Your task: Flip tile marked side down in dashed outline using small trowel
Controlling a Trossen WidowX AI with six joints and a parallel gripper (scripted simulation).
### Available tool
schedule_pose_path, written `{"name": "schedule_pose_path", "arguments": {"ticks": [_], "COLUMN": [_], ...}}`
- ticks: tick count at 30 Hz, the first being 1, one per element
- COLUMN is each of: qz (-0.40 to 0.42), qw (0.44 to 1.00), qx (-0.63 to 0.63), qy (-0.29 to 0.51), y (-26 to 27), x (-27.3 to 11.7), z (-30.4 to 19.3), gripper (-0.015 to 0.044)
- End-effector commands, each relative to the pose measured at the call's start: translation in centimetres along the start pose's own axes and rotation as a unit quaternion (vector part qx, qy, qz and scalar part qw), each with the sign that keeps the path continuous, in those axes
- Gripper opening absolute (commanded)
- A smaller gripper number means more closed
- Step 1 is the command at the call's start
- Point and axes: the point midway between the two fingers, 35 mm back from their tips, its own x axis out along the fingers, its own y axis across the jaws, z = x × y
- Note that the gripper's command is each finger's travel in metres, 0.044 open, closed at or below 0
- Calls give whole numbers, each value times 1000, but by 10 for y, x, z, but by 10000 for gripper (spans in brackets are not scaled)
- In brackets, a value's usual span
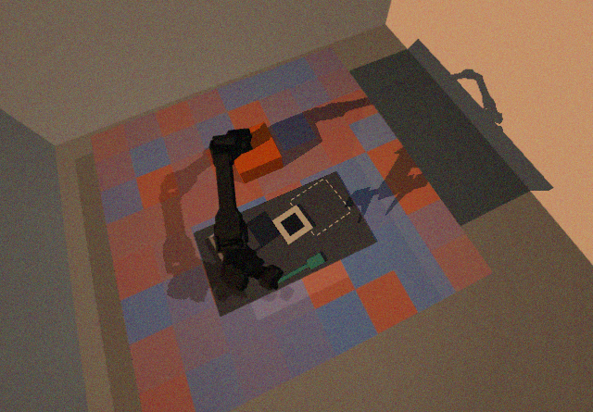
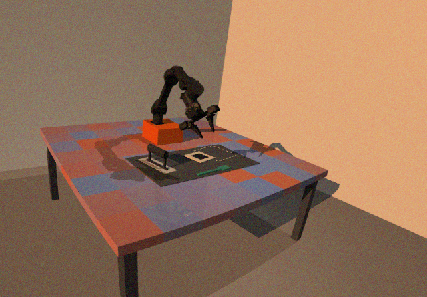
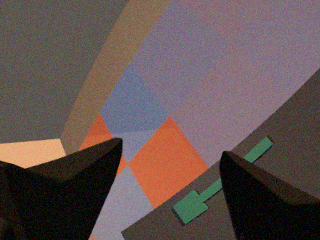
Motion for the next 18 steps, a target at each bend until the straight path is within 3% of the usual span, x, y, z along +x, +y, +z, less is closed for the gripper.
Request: {"name": "schedule_pose_path", "arguments": {"ticks": [1, 18], "qz": [-38, -178], "qw": [998, 948], "qx": [-46, -254], "qy": [0, 70], "y": [-24, -121], "x": [-1, -22], "z": [4, 8], "gripper": [270, 270]}}
